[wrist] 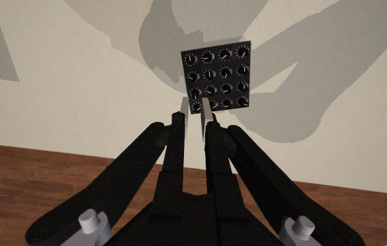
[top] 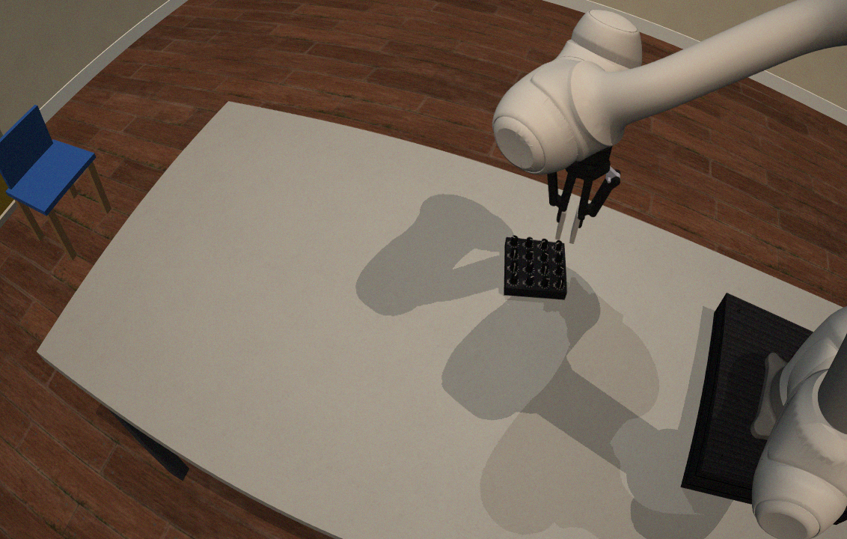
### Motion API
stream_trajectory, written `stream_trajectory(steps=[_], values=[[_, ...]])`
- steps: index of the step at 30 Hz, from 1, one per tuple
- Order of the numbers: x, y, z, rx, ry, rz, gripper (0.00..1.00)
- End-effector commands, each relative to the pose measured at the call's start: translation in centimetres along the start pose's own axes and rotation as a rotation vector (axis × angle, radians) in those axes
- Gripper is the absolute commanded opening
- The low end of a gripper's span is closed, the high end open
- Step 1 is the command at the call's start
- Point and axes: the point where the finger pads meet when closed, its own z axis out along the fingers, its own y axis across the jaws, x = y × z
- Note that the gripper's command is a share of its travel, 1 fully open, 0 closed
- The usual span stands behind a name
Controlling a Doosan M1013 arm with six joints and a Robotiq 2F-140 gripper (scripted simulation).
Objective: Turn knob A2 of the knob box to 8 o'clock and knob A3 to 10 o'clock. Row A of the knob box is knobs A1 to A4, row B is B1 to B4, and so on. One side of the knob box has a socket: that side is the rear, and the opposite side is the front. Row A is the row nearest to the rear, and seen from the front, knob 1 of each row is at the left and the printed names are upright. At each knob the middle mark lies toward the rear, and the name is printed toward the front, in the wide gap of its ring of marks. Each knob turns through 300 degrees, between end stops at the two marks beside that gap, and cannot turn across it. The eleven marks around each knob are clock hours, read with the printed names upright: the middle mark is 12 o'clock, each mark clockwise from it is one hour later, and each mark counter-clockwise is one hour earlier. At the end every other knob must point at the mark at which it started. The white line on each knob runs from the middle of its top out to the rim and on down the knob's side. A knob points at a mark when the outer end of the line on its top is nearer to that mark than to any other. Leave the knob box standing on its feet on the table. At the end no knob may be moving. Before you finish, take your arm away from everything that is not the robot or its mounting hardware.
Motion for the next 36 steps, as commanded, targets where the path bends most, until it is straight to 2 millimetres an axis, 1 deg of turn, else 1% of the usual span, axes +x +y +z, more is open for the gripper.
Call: stream_trajectory(steps=[1,22,36], values=[[0.0,0.0,-0.01,0.0,0.0,0.0,0.12],[0.0,0.0,0.02,0.0,0.0,0.002,0.12],[0.01,0.0,0.39,0.0,0.0,0.022,0.12]])
